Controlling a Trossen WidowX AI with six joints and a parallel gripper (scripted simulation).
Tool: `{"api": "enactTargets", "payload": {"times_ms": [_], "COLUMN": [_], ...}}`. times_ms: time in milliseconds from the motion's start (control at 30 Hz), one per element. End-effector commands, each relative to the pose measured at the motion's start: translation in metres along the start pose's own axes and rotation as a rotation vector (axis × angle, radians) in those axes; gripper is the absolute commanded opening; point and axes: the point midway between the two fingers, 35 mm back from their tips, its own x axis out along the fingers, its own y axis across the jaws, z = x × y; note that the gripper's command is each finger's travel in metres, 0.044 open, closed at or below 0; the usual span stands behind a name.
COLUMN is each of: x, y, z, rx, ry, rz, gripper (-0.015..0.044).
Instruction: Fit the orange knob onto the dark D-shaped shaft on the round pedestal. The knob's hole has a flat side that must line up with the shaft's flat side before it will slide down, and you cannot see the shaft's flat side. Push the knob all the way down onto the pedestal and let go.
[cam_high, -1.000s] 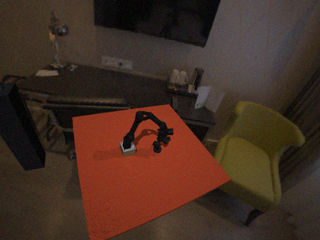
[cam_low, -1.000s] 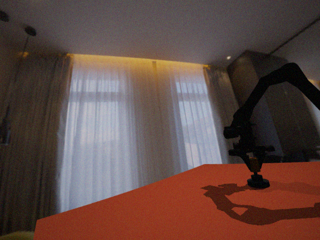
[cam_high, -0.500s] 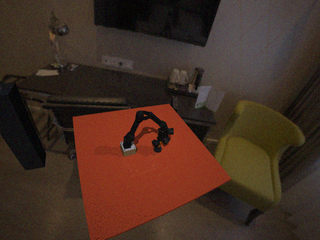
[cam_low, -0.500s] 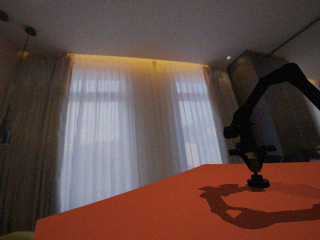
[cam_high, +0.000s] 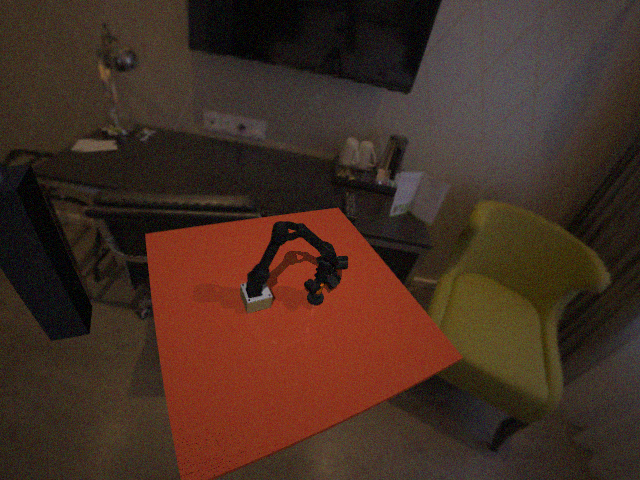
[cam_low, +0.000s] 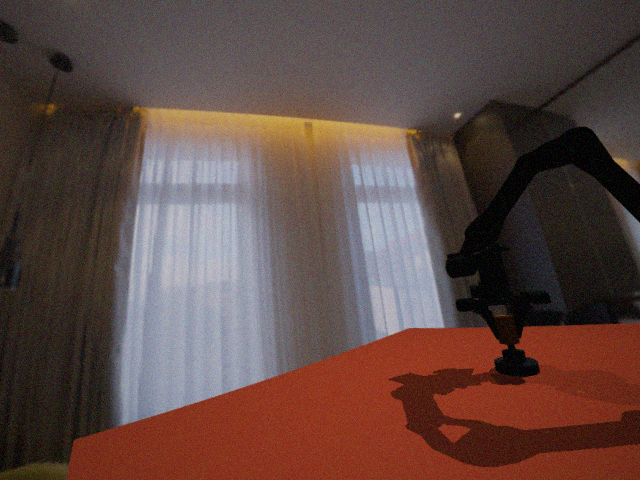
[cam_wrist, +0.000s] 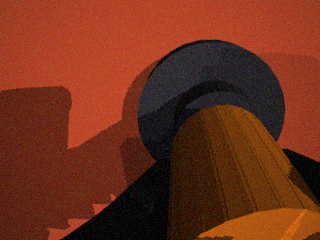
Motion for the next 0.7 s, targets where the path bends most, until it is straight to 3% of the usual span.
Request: {"api": "enactTargets", "payload": {"times_ms": [0, 400, 667], "x": [-0.0001, -0.0047, -0.0039], "y": [0.0008, -0.0008, -0.0047], "z": [0.0012, 0.0001, -0.0026], "rx": [0.003, 0.012, 0.213], "ry": [-0.006, -0.006, -0.005], "rz": [0.001, 0.001, 0.001], "gripper": [0.0000, 0.0000, 0.0000]}}
